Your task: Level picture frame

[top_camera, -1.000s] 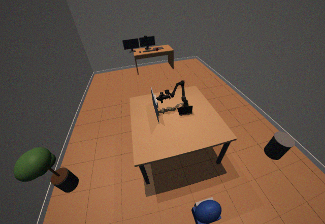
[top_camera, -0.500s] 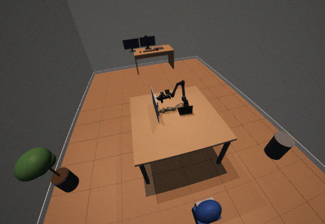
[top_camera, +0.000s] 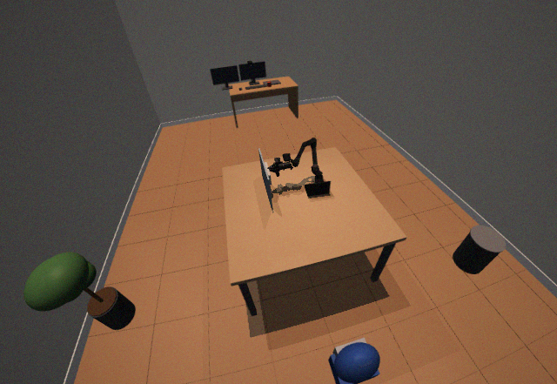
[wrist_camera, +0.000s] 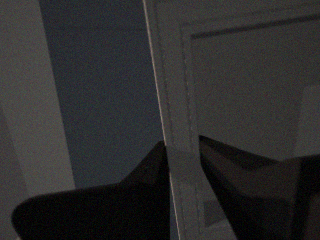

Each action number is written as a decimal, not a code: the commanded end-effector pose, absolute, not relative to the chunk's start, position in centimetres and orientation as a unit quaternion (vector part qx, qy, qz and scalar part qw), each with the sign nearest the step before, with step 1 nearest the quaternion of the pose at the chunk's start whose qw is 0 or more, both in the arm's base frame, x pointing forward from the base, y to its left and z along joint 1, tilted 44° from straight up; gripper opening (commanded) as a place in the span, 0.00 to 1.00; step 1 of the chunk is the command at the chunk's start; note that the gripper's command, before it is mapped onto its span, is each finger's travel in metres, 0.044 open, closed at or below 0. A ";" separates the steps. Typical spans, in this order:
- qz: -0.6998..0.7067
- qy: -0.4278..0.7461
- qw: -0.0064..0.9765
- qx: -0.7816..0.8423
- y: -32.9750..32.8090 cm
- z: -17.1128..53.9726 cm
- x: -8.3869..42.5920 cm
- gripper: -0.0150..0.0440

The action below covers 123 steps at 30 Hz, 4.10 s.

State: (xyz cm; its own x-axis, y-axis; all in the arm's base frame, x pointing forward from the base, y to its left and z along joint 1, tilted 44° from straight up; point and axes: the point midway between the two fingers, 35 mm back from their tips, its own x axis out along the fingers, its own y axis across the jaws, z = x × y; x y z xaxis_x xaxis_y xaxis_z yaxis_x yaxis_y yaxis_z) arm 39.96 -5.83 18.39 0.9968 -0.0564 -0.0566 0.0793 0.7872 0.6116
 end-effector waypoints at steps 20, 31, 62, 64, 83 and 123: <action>-0.030 0.016 0.945 0.326 -5.9 19.2 40.0 0.25; -0.030 0.016 0.945 0.326 -6.0 19.1 40.0 0.25; -0.030 0.016 0.945 0.326 -6.0 18.9 40.0 0.25; -0.030 0.016 0.945 0.326 -6.1 18.9 40.0 0.25; -0.034 0.015 0.945 0.325 -6.6 18.6 39.9 0.25; -0.035 0.014 0.918 0.394 -6.7 18.5 39.9 0.34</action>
